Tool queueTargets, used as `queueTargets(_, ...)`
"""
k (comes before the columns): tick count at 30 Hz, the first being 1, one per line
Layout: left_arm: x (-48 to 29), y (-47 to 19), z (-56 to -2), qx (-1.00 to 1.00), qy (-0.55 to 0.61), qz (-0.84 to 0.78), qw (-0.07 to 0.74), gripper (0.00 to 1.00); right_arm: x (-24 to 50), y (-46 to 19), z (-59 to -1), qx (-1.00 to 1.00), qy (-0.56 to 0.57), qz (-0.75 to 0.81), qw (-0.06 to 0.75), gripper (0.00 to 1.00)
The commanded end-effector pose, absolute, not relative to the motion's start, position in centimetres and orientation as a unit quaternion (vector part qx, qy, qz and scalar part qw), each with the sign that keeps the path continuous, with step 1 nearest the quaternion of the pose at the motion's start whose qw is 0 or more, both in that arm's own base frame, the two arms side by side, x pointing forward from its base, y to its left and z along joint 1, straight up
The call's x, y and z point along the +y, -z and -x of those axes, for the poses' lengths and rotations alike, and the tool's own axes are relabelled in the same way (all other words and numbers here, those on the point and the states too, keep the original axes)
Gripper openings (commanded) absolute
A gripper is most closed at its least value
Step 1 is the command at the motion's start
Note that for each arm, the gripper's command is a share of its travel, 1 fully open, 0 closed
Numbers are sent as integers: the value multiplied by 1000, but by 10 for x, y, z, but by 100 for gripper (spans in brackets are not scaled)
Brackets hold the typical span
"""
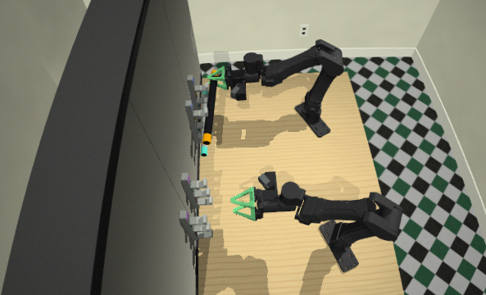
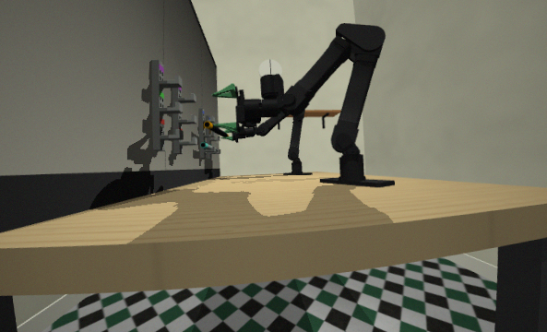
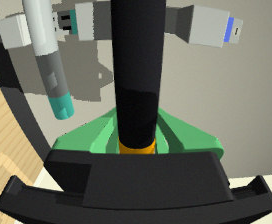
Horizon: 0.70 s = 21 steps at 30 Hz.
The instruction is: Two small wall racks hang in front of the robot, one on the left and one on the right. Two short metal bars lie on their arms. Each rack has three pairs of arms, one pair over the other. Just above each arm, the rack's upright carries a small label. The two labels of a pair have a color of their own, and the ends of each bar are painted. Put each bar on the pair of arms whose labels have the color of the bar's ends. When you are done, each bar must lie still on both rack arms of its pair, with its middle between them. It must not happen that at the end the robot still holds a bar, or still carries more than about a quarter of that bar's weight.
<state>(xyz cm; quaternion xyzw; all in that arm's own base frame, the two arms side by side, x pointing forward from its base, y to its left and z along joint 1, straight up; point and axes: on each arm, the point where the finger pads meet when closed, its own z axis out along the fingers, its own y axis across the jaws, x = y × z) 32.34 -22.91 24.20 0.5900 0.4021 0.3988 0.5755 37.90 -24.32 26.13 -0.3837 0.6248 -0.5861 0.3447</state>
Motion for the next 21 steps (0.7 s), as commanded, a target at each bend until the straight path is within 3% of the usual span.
queueTargets(1, -224, -248, -322, 402, -400, -583, 582, 100, -244, -287, -387, 605, 606, 364, 367, 0)
queueTargets(21, -224, -248, -322, 402, -400, -583, 582, 100, -252, -297, -402, 605, 605, 365, 366, 0)
